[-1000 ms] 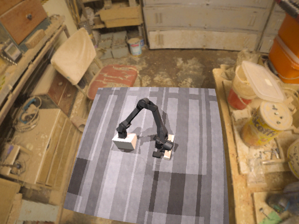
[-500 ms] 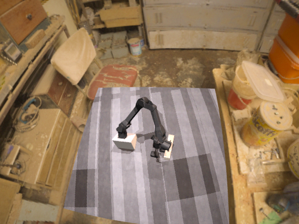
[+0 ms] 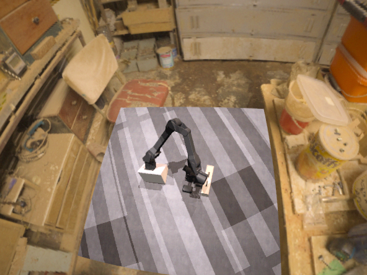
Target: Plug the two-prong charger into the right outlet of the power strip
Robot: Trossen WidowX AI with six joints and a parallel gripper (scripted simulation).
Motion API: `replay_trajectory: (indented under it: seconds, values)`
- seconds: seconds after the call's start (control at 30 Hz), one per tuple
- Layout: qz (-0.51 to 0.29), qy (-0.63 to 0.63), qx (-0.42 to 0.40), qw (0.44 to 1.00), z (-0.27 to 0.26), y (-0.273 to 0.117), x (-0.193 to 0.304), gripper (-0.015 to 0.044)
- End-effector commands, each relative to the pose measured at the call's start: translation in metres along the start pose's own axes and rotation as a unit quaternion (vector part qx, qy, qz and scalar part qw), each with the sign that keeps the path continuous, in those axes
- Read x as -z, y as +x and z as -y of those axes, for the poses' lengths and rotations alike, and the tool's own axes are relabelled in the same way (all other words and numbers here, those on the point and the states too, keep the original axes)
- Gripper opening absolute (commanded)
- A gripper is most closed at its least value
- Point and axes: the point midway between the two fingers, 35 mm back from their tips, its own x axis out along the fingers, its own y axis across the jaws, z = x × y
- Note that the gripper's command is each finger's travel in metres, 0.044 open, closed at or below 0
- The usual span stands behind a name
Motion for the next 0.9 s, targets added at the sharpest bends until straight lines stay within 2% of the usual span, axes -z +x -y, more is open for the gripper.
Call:
replay_trajectory:
  seconds: [0.0, 0.23, 0.3, 0.87]
  values:
    - [0.024, 0.001, 0.0, 1.0, 0.0, -0.006, -0.003, 0.044]
    - [0.257, 0.0, 0.001, 0.966, 0.001, -0.07, -0.013, 0.044]
    - [0.298, -0.003, 0.001, 0.954, 0.0, -0.083, -0.012, 0.044]
    - [0.304, -0.003, 0.001, 0.953, 0.0, -0.085, -0.012, 0.044]
